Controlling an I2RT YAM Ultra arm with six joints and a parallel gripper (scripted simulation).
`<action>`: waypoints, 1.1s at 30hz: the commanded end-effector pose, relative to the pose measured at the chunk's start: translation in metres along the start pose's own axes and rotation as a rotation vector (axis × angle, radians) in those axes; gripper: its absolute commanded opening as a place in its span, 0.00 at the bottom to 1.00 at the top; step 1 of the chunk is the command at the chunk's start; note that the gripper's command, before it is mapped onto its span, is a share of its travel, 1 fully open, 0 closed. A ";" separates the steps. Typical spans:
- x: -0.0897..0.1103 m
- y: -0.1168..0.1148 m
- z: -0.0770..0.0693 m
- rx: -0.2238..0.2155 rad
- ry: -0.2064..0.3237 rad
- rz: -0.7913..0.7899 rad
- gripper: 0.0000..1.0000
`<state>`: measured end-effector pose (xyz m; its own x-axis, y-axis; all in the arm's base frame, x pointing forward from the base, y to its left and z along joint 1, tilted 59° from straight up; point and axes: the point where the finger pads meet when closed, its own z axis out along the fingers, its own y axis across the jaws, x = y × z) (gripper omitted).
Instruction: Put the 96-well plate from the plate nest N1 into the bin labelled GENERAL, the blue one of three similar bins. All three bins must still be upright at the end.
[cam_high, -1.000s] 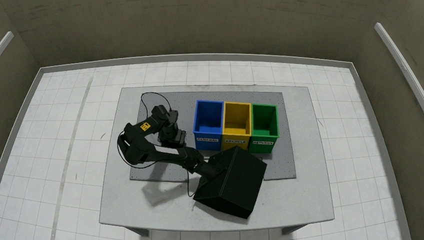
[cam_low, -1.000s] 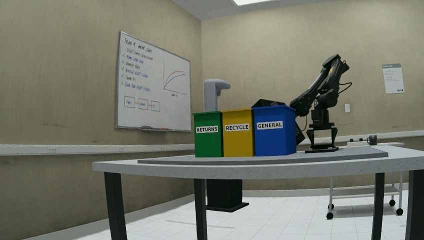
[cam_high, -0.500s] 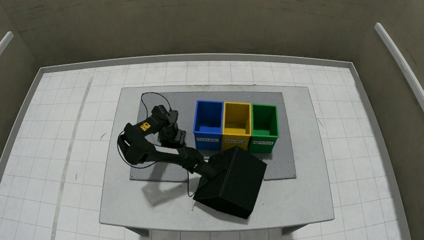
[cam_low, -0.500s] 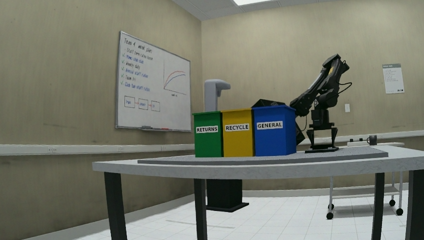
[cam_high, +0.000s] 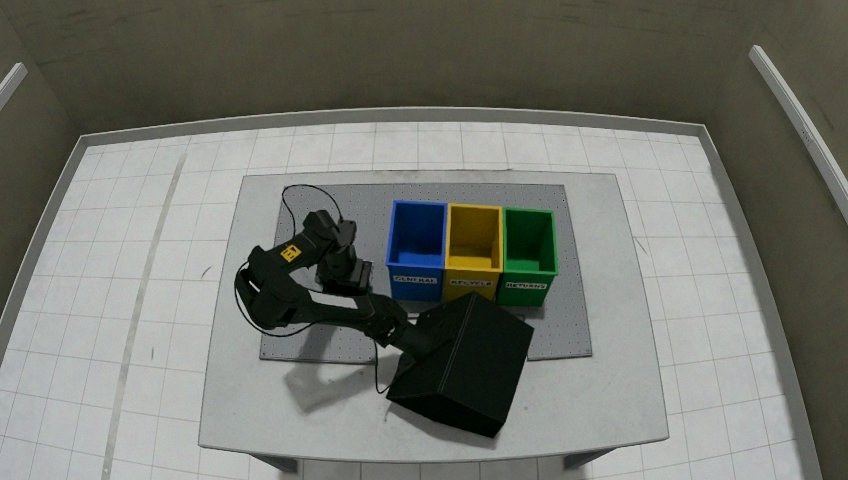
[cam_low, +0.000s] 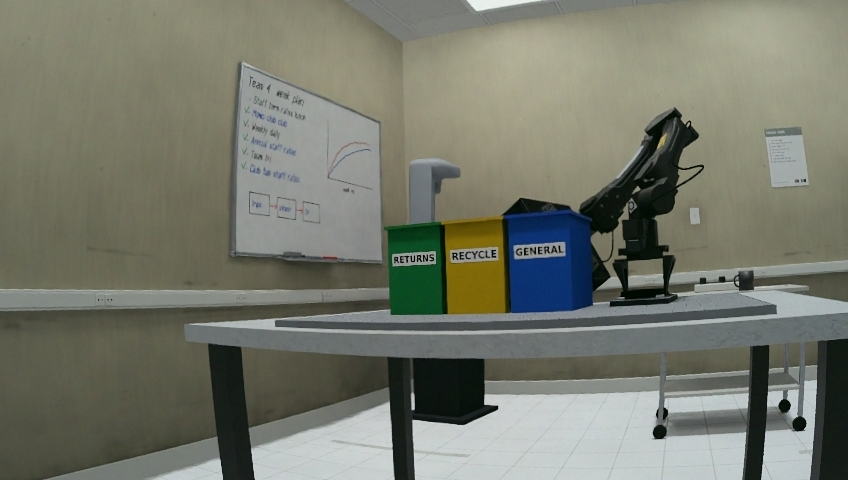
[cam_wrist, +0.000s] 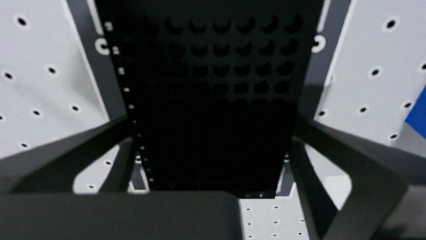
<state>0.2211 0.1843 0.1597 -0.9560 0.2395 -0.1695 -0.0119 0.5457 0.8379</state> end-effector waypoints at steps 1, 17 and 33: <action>-0.007 -0.004 0.001 0.013 -0.028 -0.009 0.00; -0.007 -0.004 0.001 0.013 -0.028 -0.009 0.00; -0.009 0.008 -0.024 -0.013 -0.045 -0.038 0.00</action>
<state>0.2213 0.1744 0.1642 -0.9499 0.2507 -0.1869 -0.0207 0.5460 0.8375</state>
